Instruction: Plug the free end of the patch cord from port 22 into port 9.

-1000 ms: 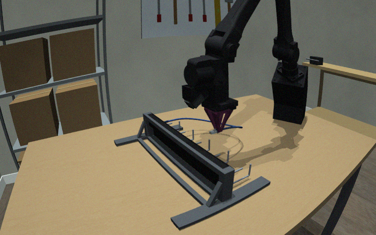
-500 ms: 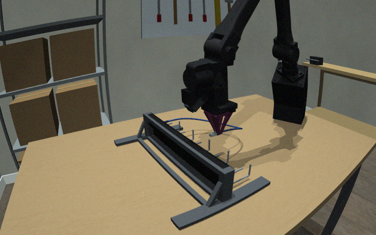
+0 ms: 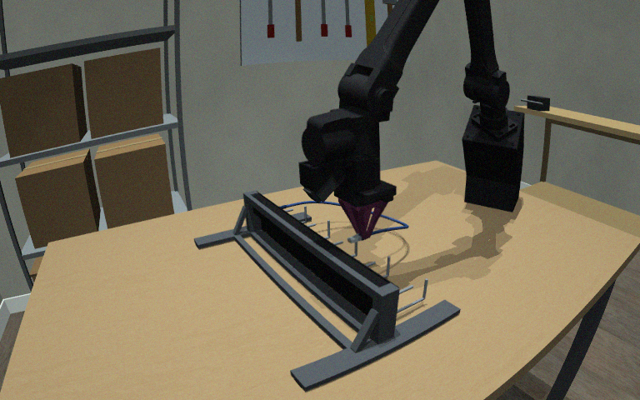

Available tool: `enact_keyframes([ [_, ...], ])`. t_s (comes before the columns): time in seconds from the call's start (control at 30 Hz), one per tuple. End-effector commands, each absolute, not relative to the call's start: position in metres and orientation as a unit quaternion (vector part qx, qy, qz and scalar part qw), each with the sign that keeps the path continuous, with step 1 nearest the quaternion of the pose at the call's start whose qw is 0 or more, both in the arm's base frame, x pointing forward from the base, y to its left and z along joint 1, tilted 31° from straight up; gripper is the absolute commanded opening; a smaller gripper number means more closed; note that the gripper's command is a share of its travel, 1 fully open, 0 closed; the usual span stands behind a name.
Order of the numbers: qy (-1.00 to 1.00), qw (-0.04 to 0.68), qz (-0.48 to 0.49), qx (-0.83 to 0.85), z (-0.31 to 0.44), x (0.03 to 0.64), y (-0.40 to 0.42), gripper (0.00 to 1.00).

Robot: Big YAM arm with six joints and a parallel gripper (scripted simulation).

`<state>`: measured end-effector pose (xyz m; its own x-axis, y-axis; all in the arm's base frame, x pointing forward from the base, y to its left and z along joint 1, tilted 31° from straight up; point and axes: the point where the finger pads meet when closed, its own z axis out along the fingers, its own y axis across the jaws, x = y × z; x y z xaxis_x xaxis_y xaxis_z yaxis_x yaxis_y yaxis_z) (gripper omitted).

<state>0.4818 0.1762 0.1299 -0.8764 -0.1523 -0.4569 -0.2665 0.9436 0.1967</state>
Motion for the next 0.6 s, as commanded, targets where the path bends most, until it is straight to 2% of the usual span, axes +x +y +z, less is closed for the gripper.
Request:
enact_keyframes([
  [0.0, 0.953, 0.249, 0.134, -0.109, 0.1483, 0.5053, 0.1865, 0.00],
  [0.57, 0.953, 0.249, 0.134, -0.107, 0.1459, 0.5131, 0.1873, 0.00],
])
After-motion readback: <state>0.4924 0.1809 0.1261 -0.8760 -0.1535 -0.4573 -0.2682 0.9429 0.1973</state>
